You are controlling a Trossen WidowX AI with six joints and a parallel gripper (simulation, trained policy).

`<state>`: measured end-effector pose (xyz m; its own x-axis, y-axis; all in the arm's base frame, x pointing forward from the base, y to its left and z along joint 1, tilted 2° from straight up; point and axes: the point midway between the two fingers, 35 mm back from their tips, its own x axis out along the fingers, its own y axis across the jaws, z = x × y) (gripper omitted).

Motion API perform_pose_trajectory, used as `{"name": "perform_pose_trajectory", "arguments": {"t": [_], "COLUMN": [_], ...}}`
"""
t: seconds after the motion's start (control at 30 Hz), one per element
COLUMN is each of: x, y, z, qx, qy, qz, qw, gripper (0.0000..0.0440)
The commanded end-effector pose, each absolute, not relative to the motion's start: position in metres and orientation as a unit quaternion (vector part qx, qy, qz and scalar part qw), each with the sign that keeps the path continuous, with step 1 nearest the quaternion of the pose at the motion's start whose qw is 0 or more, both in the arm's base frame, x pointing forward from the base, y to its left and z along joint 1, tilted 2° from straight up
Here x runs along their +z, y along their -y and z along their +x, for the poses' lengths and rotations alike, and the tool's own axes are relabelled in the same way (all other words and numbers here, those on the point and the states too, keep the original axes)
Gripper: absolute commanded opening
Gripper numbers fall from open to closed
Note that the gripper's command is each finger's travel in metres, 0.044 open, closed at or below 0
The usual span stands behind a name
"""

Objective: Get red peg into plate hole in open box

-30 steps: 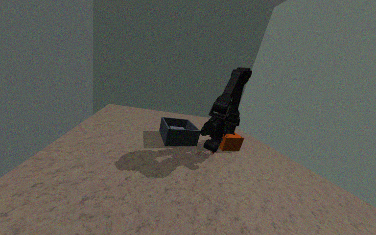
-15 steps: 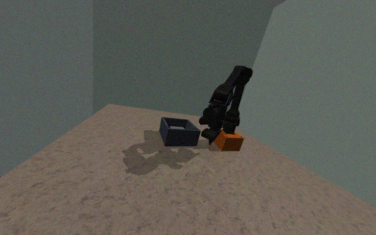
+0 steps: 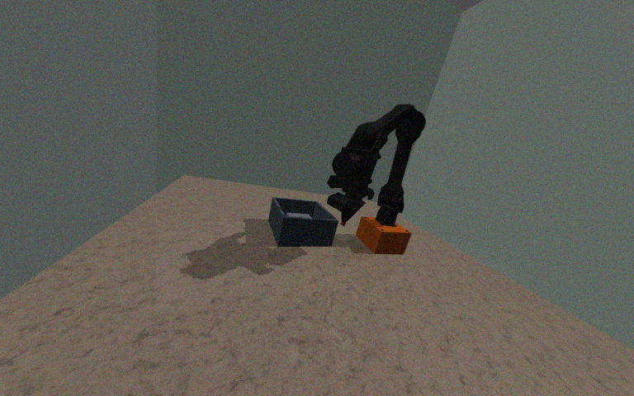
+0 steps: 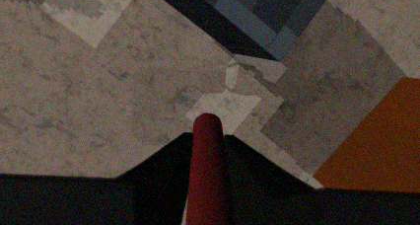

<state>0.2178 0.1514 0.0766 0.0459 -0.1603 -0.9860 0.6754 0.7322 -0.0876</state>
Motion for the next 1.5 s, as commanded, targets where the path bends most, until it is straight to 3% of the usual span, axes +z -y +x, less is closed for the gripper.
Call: {"name": "perform_pose_trajectory", "arguments": {"t": [0.0,0.6,1.23,1.3,1.47], "x": [0.088,0.094,0.052,0.045,0.031], "y": [-0.144,-0.082,-0.033,-0.032,-0.030], "z": [0.230,0.297,0.337,0.337,0.338], "qx": [-0.312,-0.356,-0.318,-0.310,-0.301], "qy": [-0.605,-0.563,-0.603,-0.612,-0.629], "qz": [0.224,0.265,0.251,0.247,0.245], "qw": [0.697,0.697,0.687,0.685,0.674], "gripper": [0.0000,0.0000,0.0000,0.0015,0.0129]}}
